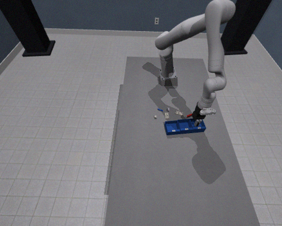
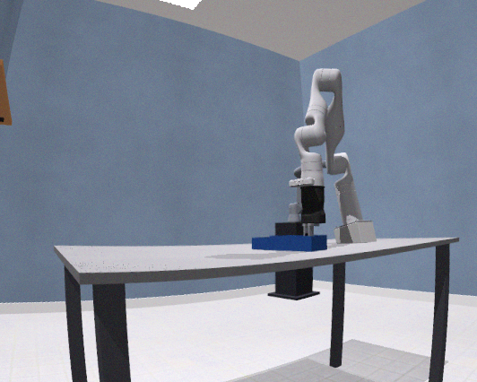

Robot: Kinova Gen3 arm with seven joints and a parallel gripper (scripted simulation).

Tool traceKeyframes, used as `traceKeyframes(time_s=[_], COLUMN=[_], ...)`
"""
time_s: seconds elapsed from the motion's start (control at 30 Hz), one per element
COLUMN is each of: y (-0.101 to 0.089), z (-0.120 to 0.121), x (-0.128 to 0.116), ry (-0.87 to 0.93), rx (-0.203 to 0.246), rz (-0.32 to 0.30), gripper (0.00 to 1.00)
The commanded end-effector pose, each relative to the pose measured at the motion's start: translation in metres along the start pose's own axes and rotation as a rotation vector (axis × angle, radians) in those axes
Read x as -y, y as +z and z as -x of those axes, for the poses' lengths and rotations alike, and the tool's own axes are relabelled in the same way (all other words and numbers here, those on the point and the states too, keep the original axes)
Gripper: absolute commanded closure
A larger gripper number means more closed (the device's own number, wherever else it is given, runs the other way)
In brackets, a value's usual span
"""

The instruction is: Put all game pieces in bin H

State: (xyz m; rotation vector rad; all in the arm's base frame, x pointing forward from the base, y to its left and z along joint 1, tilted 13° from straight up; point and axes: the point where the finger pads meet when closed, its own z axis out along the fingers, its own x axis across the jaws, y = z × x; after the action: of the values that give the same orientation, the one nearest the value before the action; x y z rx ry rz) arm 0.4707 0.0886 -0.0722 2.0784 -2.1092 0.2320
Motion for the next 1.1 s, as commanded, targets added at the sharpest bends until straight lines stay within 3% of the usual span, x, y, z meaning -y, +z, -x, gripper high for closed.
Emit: traceKeyframes(time_s=[0.0, 0.77, 1.07], y=[-0.003, -0.03, -0.061], z=[-0.001, -0.001, -0.001], x=[-0.002, 0.0, 0.001], ry=[-0.006, -0.001, 0.001], rx=[-0.003, -0.003, -0.004], rz=[0.004, 0.0, -0.001], gripper=[0.69, 0.69, 0.69])
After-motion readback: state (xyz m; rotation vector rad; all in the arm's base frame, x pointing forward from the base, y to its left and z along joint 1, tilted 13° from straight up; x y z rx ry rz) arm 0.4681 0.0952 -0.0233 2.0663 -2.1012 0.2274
